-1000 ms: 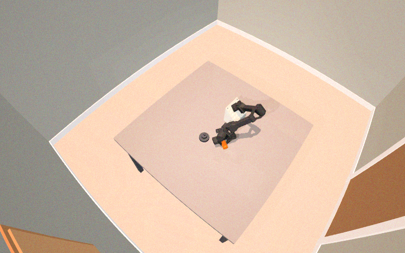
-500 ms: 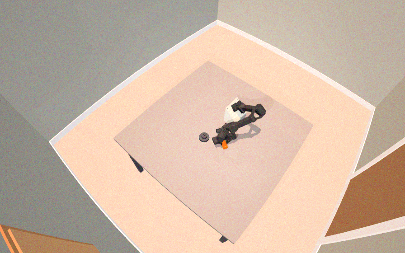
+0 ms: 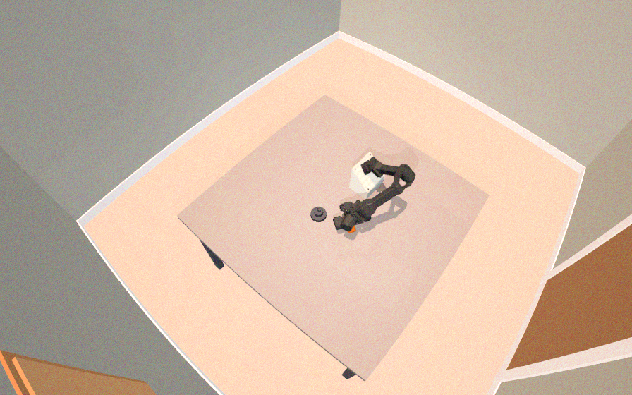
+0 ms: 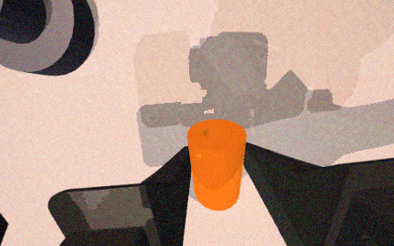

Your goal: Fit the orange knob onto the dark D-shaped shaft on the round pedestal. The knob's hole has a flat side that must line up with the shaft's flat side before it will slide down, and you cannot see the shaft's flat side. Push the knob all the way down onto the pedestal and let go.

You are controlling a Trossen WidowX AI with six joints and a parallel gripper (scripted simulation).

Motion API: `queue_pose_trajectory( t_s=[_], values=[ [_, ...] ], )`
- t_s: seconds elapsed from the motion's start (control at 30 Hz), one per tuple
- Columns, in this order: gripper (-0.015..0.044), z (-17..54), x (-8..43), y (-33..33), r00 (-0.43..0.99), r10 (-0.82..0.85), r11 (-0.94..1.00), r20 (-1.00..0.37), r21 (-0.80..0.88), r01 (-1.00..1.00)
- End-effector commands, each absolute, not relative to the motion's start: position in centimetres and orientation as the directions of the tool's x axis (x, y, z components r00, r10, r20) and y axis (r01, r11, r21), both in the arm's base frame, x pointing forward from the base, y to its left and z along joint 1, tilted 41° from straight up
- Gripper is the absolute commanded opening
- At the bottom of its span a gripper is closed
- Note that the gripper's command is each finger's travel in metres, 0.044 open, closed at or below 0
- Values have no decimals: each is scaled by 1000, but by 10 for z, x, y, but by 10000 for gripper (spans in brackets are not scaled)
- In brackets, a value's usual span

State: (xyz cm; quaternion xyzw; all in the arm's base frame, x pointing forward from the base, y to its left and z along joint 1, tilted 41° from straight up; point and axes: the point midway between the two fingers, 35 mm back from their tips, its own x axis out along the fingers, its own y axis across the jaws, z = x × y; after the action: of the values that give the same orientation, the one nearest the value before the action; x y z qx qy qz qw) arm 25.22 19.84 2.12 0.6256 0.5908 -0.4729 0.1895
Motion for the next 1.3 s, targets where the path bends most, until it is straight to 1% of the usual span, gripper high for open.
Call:
queue_pose_trajectory(
  t_s=[0.0,0.63,1.27],
  values=[
    [181,25,254,200,-170,504,-223,-847,-318,922],
    [181,42,262,212,-274,209,-221,-939,-319,922],
    [181,54,269,228,-349,-108,-219,-931,-320,922]
  ],
)
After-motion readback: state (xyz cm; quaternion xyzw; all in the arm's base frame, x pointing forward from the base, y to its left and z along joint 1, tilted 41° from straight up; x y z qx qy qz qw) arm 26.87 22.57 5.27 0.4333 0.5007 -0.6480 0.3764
